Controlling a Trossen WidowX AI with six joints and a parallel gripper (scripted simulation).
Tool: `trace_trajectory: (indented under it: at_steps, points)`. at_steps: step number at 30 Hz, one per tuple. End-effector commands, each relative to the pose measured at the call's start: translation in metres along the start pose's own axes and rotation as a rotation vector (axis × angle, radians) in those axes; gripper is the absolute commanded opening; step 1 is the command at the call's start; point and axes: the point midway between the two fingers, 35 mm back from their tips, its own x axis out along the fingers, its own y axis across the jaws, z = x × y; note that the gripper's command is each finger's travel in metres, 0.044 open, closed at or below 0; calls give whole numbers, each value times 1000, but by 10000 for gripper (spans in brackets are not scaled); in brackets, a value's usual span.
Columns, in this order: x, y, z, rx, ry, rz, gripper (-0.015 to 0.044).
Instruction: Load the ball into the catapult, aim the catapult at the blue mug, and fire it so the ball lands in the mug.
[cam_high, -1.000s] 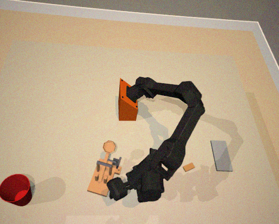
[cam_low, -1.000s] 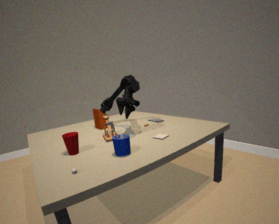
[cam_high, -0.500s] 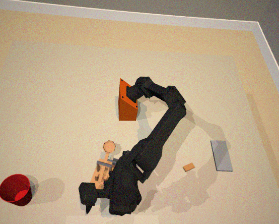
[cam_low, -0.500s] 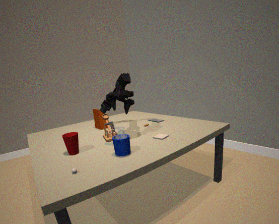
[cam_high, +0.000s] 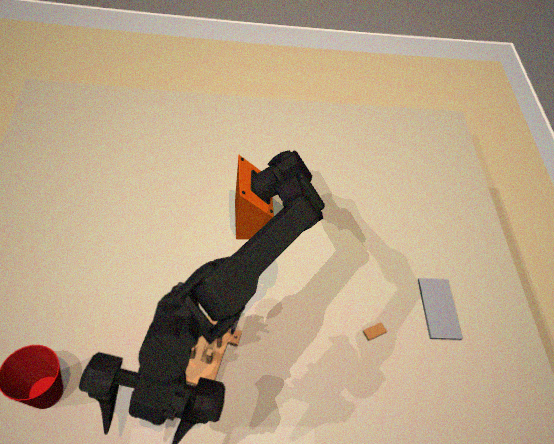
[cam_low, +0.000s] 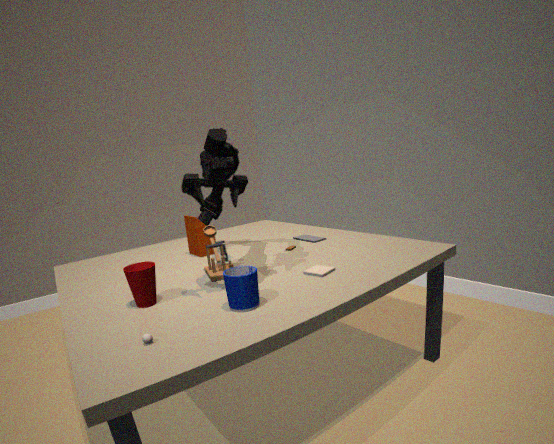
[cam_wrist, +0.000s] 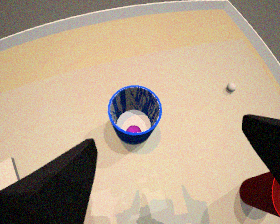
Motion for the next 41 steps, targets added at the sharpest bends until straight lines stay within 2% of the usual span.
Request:
trace_trajectory:
  at_steps: [1,41]
  points:
    - [-5,-10,10,47,-38,19,440]
    - [-2,-2,10,46,-32,19,440]
